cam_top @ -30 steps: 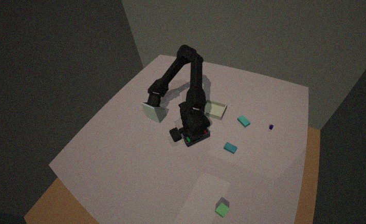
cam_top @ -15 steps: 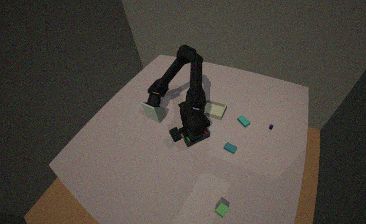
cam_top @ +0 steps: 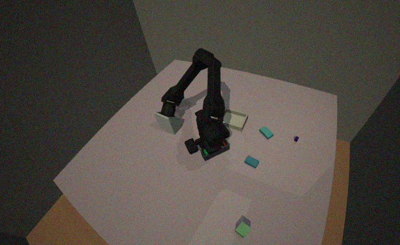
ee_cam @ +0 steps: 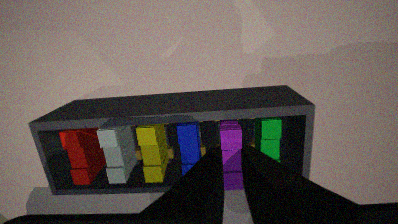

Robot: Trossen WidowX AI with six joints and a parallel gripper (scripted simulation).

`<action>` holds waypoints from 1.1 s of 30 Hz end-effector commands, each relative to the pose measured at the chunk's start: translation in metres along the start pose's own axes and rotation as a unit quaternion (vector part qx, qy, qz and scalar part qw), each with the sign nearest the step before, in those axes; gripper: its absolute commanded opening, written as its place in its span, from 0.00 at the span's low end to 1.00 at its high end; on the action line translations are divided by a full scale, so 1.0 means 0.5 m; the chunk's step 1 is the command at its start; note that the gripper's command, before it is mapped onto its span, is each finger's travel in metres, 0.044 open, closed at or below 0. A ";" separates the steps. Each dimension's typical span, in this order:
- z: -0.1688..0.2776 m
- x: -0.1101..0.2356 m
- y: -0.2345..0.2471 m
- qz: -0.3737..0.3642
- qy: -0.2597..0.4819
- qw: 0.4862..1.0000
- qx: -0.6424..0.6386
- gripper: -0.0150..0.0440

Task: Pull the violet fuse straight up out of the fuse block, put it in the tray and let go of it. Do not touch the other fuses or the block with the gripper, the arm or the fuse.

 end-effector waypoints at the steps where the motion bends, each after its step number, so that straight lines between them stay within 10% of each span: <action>1: -0.001 0.005 0.000 0.001 0.000 1.000 0.002 0.25; 33: -0.001 0.036 0.000 0.001 0.000 1.000 0.001 0.25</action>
Point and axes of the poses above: the point midway between the two fingers, 35 mm back from their tips, its own x axis back along the fingers, its own y axis across the jaws, z = x × y, the point moved 2 cm from there along x, back along the fingers, and after that the axes turned 13 degrees about -x, right-handed, at the moved point
